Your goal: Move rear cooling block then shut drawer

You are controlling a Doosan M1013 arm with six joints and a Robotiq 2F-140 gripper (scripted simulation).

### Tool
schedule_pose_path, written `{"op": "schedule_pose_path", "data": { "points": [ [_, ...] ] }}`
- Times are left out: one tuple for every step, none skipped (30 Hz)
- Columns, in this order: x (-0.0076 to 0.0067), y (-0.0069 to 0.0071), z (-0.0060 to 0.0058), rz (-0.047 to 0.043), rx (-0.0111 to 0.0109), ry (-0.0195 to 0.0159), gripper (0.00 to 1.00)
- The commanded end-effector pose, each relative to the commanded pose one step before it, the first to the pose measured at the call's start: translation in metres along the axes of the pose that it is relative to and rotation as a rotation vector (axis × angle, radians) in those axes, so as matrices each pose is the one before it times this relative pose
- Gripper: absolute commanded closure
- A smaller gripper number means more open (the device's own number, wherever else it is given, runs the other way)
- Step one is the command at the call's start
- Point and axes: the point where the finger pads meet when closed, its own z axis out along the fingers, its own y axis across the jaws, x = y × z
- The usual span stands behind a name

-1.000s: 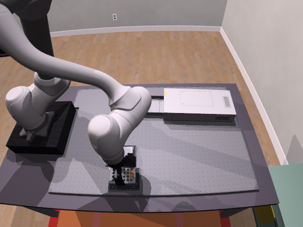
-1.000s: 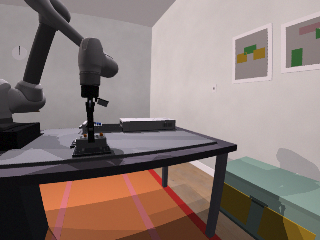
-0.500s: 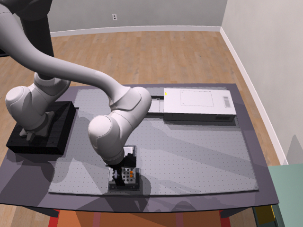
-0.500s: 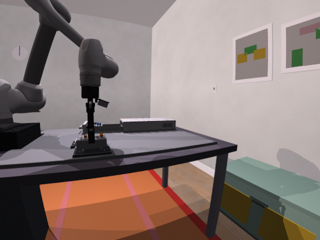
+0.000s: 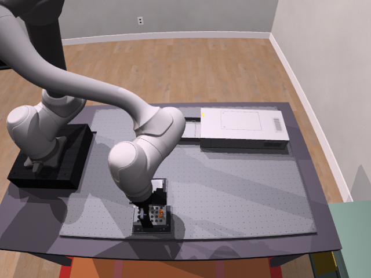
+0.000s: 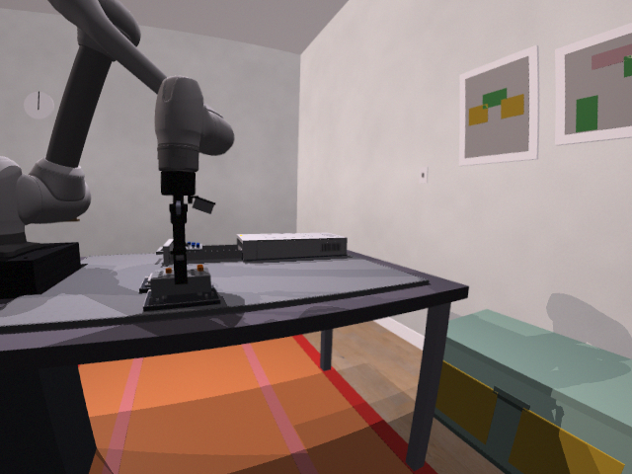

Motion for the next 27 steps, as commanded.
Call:
{"op": "schedule_pose_path", "data": {
  "points": [
    [0.00046, 0.00016, -0.00031, 0.00012, -0.00032, 0.00121, 0.90],
    [0.00000, 0.00000, 0.00000, 0.00000, 0.00000, 0.00000, 0.90],
    [0.00000, 0.00000, 0.00016, 0.00000, 0.00000, 0.00000, 0.90],
    [0.00000, 0.00000, 0.00016, 0.00000, 0.00000, 0.00000, 0.90],
    [0.00000, 0.00000, 0.00016, 0.00000, 0.00000, 0.00000, 0.90],
    [0.00000, 0.00000, 0.00017, 0.00000, 0.00000, 0.00000, 0.90],
    [0.00000, 0.00000, 0.00017, 0.00000, 0.00000, 0.00000, 0.90],
    [0.00000, 0.00000, 0.00017, 0.00000, 0.00000, 0.00000, 0.90],
    [0.00000, 0.00000, 0.00017, 0.00000, 0.00000, 0.00000, 0.90],
    [0.00000, 0.00000, 0.00017, 0.00000, 0.00000, 0.00000, 0.90],
    [0.00000, 0.00000, 0.00017, 0.00000, 0.00000, 0.00000, 0.90],
    [0.00000, 0.00000, 0.00017, 0.00000, 0.00000, 0.00000, 0.90],
    [0.00000, 0.00000, 0.00017, 0.00000, 0.00000, 0.00000, 0.90],
    [0.00000, 0.00000, 0.00017, 0.00000, 0.00000, 0.00000, 0.90],
    [0.00000, 0.00000, 0.00017, 0.00000, 0.00000, 0.00000, 0.90],
    [0.00000, 0.00000, 0.00017, 0.00000, 0.00000, 0.00000, 0.90],
    [0.00000, 0.00000, 0.00017, 0.00000, 0.00000, 0.00000, 0.90],
    [0.00000, 0.00000, 0.00000, 0.00000, 0.00000, 0.00000, 0.90],
    [0.00000, 0.00000, 0.00000, 0.00000, 0.00000, 0.00000, 0.90],
    [0.00000, 0.00000, 0.00016, 0.00000, 0.00000, 0.00000, 0.90],
    [0.00000, 0.00000, 0.00016, 0.00000, 0.00000, 0.00000, 0.90],
    [0.00000, 0.00000, 0.00016, 0.00000, 0.00000, 0.00000, 0.90],
    [0.00000, 0.00000, 0.00017, 0.00000, 0.00000, 0.00000, 0.90],
    [0.00000, 0.00000, 0.00017, 0.00000, 0.00000, 0.00000, 0.90],
    [0.00000, 0.00000, 0.00017, 0.00000, 0.00000, 0.00000, 0.90],
    [0.00000, 0.00000, 0.00017, 0.00000, 0.00000, 0.00000, 0.90],
    [0.00000, 0.00000, 0.00017, 0.00000, 0.00000, 0.00000, 0.90]
  ]
}}
